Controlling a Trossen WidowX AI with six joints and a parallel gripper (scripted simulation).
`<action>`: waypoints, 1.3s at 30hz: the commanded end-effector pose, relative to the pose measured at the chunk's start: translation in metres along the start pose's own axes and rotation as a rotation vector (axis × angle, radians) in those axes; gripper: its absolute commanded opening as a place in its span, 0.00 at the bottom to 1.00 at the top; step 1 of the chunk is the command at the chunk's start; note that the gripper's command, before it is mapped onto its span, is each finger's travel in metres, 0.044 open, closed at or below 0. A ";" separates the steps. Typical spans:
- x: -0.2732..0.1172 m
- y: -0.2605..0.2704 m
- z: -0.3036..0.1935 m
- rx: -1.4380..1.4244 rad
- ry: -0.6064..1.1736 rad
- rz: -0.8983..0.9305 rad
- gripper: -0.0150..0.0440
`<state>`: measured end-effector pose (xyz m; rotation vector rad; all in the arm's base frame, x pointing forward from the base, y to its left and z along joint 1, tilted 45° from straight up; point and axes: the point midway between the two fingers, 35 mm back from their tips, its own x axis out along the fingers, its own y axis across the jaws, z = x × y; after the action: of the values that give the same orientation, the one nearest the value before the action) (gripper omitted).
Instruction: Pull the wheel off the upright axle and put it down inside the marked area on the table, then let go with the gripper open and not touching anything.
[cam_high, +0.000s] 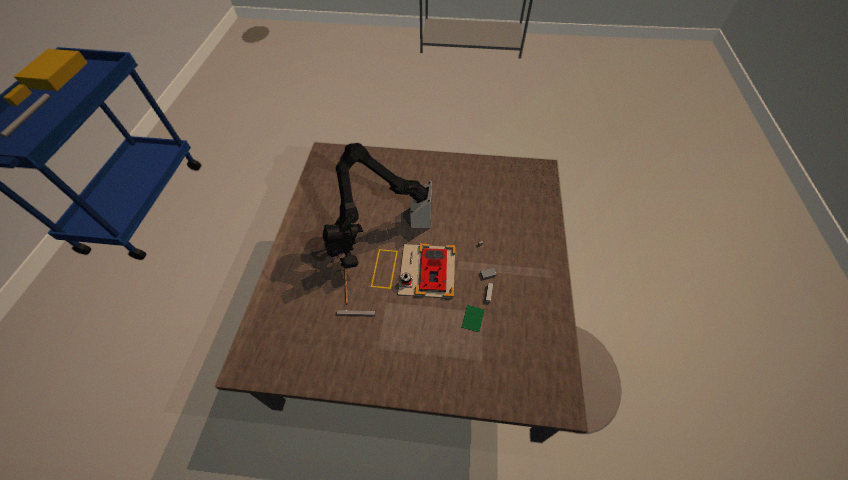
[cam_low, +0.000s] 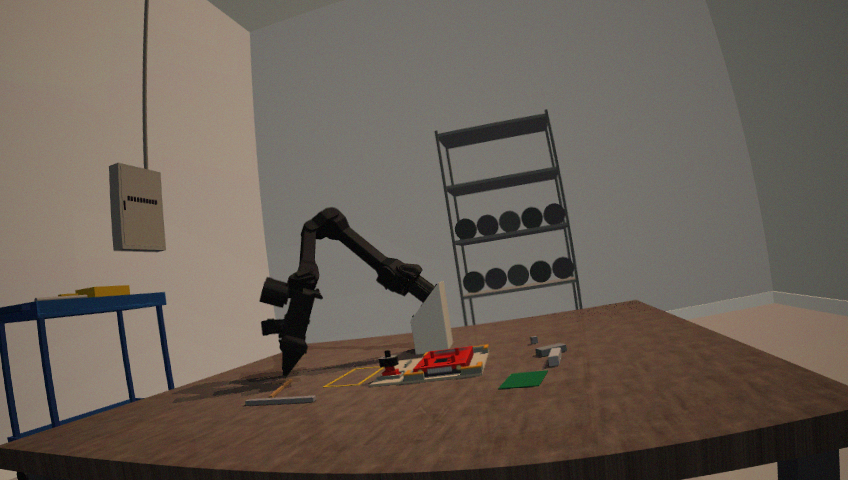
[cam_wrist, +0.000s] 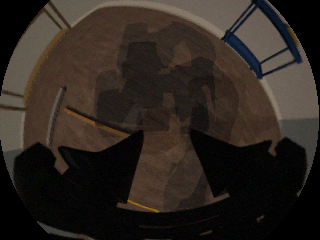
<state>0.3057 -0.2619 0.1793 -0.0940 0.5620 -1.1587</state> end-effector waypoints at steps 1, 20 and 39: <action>-0.005 0.028 -0.008 -0.045 0.040 0.046 0.76; -0.111 0.186 -0.098 -0.650 0.301 0.277 0.76; -0.182 0.206 -0.150 -0.986 0.335 0.276 0.76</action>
<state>0.3619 0.0176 0.0463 -0.6513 1.3642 -0.5349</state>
